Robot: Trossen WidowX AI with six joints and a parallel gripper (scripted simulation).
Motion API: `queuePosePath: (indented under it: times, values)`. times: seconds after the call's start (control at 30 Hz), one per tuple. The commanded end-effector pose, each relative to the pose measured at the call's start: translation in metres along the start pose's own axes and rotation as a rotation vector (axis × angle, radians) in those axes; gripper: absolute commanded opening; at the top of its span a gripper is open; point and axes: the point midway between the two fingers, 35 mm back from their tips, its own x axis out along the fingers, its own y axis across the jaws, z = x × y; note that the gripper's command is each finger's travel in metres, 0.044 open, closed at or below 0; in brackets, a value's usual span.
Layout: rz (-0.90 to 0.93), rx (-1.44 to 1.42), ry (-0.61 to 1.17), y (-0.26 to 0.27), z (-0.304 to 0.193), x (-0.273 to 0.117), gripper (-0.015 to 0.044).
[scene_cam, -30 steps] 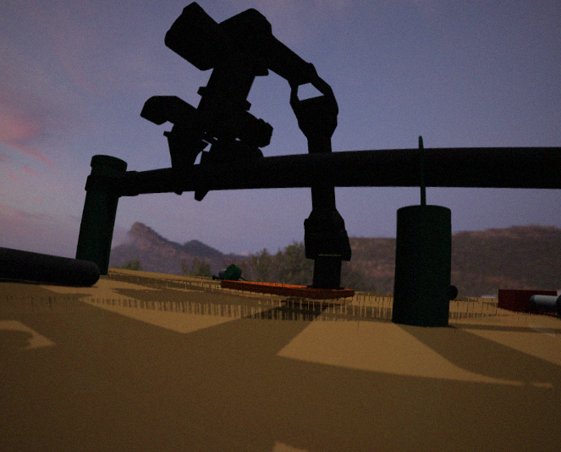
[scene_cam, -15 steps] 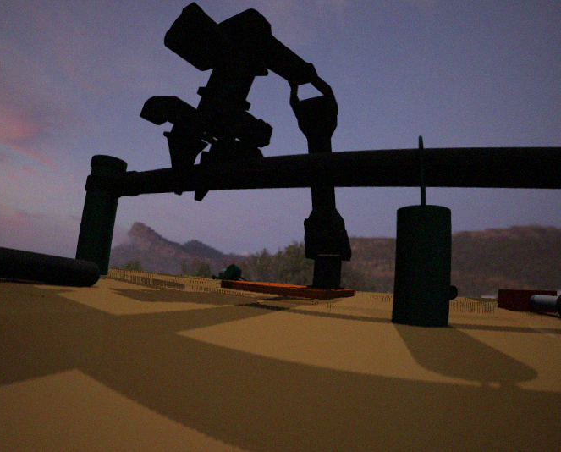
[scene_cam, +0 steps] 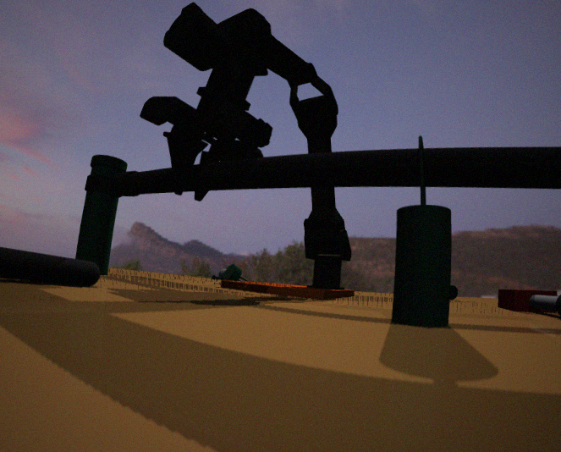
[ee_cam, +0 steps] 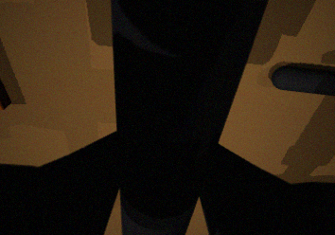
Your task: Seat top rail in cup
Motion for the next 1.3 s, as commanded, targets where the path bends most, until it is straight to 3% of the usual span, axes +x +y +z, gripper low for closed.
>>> queuePosePath:
  times: [0.0, 1.27]
  values:
    - [-0.001, 0.0, 0.0, 0.0, -0.001, 0.0, 0.0]
    - [-0.001, 0.0, 0.001, -0.001, -0.013, 0.001, 0.0]
